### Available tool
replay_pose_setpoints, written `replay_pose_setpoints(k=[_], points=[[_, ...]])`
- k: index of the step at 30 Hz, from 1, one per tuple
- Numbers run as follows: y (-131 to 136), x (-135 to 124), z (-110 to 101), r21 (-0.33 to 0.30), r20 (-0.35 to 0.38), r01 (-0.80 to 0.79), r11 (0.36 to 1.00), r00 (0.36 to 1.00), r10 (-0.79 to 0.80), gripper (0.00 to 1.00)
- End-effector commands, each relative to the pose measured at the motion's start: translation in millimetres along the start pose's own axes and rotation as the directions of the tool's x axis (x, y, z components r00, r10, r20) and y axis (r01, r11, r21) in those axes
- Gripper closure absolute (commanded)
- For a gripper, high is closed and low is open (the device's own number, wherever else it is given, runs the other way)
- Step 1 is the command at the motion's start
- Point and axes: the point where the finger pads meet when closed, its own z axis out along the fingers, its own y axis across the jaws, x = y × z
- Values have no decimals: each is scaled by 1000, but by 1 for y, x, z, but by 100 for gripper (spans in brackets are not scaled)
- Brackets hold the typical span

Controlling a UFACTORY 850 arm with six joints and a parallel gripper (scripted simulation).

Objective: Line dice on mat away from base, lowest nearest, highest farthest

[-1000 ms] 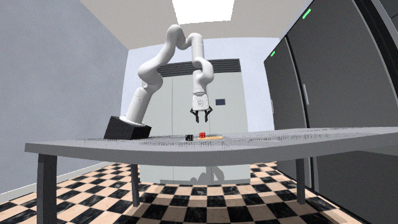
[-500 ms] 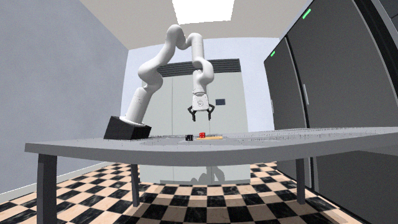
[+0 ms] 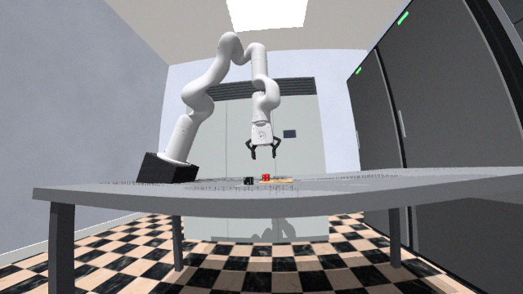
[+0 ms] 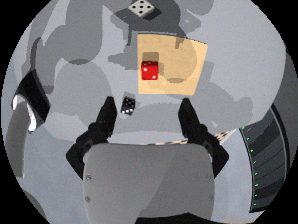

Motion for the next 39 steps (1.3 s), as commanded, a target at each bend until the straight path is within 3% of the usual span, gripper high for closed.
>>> replay_pose_setpoints(k=[1, 7, 17, 18, 39], points=[[-14, -27, 2, 48, -21, -112, 993, 993, 113, 0], [-35, -68, 5, 48, -19, -292, 955, 956, 294, 0], [-45, -95, 5, 27, -12, -401, 916, 916, 401, 0], [-45, -95, 5, 27, -12, -401, 916, 916, 401, 53], [-45, -95, 5, 27, -12, -401, 916, 916, 401, 53]])
